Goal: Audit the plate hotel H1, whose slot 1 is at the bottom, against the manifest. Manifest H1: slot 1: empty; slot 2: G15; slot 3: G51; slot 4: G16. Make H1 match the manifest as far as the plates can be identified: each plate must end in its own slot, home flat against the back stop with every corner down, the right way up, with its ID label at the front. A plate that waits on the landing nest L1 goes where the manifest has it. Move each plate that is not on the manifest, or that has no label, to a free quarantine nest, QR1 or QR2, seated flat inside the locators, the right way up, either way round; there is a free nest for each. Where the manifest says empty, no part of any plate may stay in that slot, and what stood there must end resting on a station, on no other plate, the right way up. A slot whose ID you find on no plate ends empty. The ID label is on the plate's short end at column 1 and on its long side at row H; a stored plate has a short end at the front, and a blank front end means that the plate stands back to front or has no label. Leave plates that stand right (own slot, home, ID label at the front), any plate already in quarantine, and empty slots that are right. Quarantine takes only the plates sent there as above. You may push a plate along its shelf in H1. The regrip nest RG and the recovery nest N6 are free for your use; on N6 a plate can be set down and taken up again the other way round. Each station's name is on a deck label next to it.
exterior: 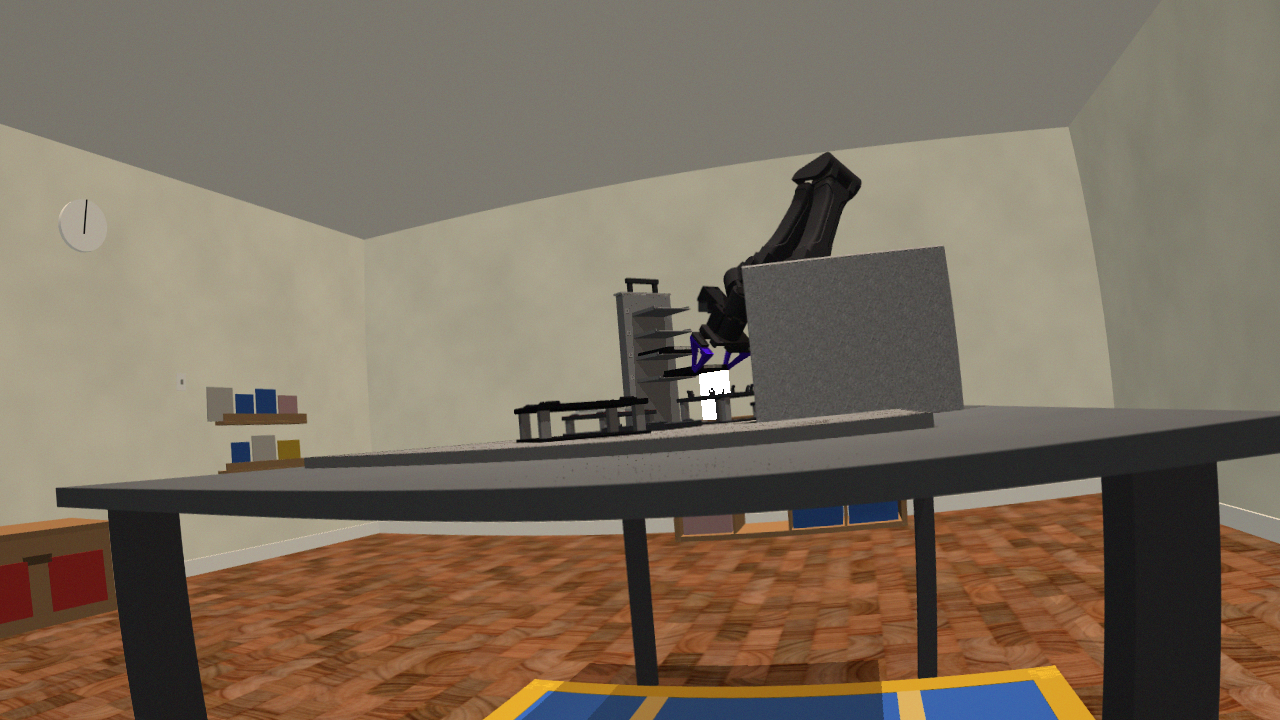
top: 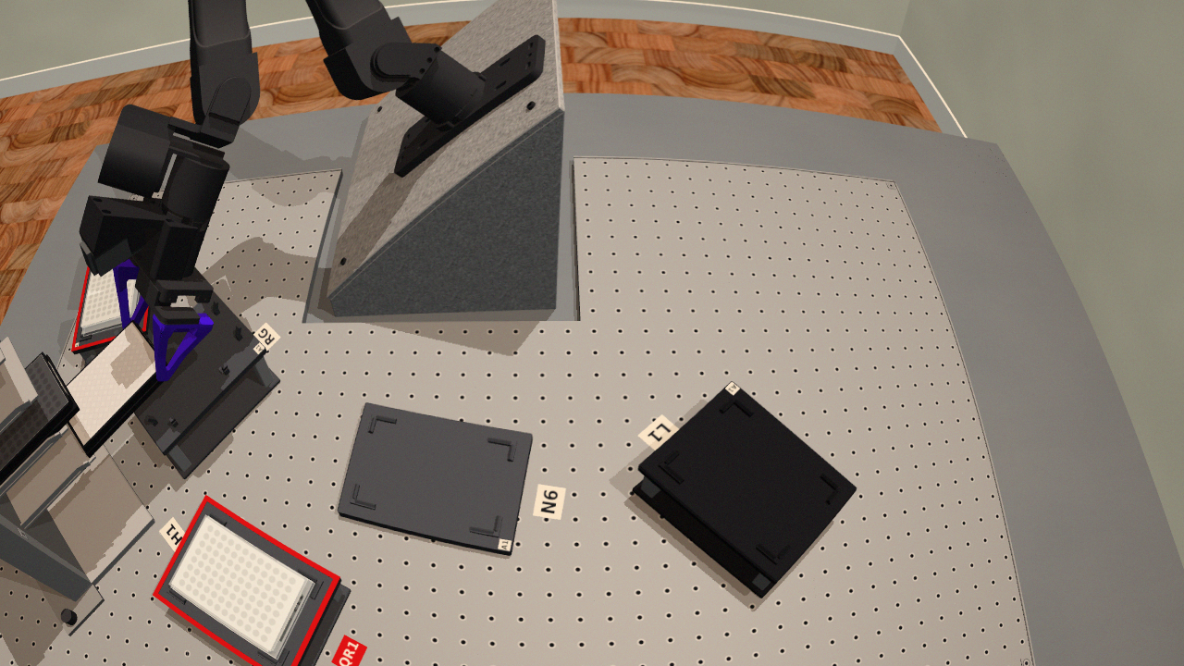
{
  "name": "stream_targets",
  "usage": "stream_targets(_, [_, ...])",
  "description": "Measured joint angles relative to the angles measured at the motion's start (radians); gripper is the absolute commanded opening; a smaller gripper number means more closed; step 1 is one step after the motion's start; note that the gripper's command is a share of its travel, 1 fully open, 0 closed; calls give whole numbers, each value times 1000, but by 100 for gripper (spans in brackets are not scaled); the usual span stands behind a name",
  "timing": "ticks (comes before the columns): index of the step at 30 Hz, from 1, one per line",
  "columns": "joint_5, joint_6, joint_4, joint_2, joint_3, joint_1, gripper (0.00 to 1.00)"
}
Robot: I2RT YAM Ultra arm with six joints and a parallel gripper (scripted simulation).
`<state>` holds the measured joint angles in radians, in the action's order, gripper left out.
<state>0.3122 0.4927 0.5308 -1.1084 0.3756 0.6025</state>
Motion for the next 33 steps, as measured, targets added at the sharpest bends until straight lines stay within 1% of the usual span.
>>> stream_targets(4, [-2,1,0,11,-10,2,86])
stream_targets(17, [-6,3,-5,77,-76,12,86])
stream_targets(21, [-8,3,-6,90,-85,13,86])
stream_targets(33, [-17,5,-21,161,-143,25,86])
